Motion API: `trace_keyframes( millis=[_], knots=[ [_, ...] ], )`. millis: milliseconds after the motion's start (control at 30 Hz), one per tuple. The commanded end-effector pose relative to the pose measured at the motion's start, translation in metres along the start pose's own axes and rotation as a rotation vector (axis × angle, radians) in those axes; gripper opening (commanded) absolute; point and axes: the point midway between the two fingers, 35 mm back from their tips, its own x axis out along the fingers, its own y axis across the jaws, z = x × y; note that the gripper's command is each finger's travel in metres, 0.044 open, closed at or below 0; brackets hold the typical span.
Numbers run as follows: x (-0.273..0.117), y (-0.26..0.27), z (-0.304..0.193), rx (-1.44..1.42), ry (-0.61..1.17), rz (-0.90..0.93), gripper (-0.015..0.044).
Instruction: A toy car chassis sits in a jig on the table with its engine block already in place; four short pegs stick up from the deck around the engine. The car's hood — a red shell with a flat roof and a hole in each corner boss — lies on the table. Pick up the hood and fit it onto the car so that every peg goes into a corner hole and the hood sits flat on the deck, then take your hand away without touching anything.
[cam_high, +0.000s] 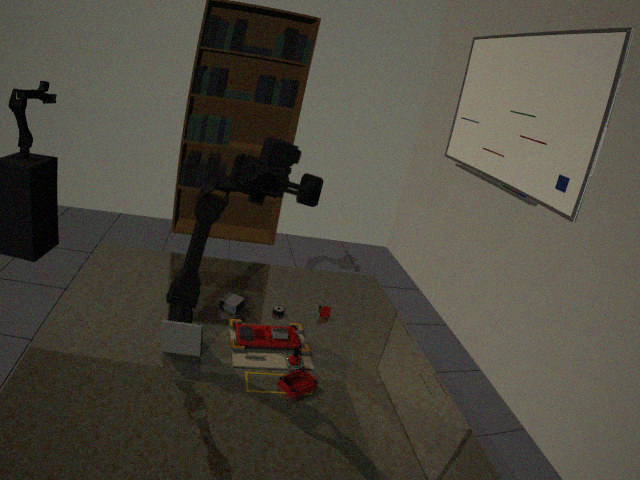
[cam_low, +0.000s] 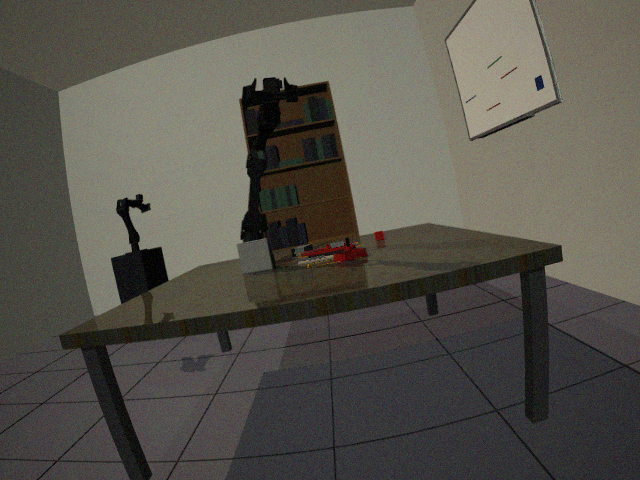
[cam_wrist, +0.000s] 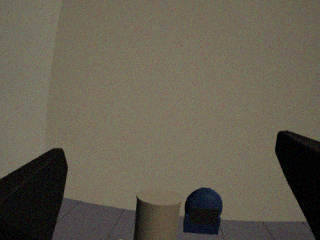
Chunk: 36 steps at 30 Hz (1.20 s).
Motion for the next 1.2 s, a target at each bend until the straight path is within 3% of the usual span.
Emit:
trace_keyframes(
  millis=[0, 233, 500, 900, 1167],
  knots=[
    [0.006, 0.036, -0.035, -0.140, 0.116, 0.108, 0.0440],
    [-0.001, 0.107, -0.116, -0.430, 0.346, 0.365, 0.0440],
    [-0.040, 0.177, -0.212, -0.744, 0.580, 0.728, 0.0440],
    [-0.153, 0.240, -0.337, -1.079, 0.872, 1.397, 0.0440],
    [-0.237, 0.252, -0.386, -1.128, 1.012, 1.828, 0.0440]
  ],
)
